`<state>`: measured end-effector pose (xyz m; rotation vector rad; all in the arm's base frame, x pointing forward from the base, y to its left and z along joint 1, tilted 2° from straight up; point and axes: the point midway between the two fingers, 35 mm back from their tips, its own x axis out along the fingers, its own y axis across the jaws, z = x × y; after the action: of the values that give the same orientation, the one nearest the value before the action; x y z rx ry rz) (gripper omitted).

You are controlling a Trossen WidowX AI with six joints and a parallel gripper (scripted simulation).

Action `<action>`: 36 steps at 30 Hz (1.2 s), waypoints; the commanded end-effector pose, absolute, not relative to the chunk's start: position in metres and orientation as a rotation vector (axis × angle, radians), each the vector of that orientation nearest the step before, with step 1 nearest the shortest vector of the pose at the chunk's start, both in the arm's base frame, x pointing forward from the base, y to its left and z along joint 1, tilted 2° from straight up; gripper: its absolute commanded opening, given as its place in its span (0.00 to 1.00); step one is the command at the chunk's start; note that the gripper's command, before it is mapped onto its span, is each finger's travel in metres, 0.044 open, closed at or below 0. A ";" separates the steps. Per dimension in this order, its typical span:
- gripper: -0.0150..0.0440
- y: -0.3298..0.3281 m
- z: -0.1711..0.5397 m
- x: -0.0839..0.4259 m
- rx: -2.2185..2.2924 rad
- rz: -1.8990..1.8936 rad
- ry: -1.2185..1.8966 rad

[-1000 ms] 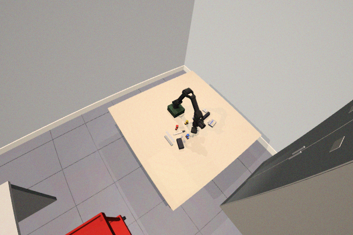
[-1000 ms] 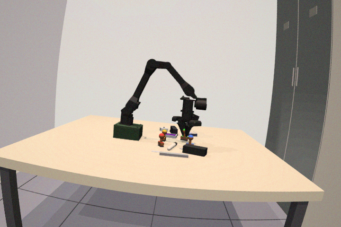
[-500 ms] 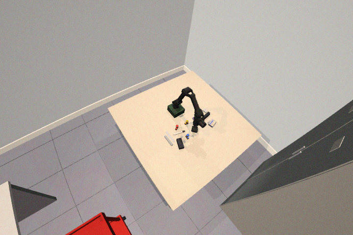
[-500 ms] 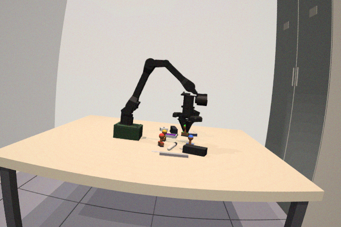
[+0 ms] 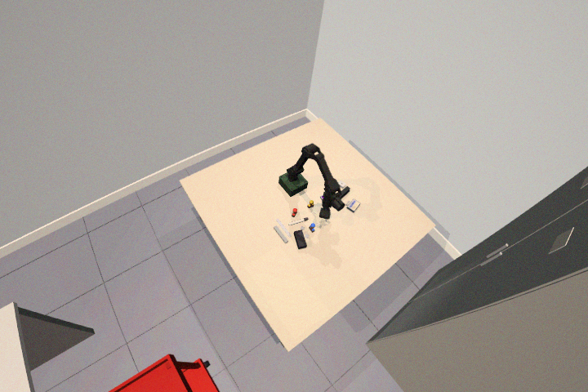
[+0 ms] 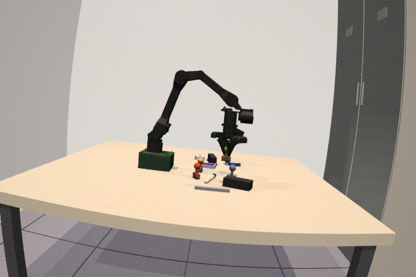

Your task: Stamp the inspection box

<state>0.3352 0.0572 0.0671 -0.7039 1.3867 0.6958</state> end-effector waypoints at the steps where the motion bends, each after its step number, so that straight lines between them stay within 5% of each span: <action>1: 0.25 0.057 0.076 0.336 -0.706 0.698 1.376; 21: 0.25 0.162 0.081 0.348 -0.696 0.701 1.372; 36: 0.25 0.164 0.067 0.349 -0.696 0.701 1.372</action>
<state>0.3494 0.1631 0.0754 -0.6953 1.3641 0.7056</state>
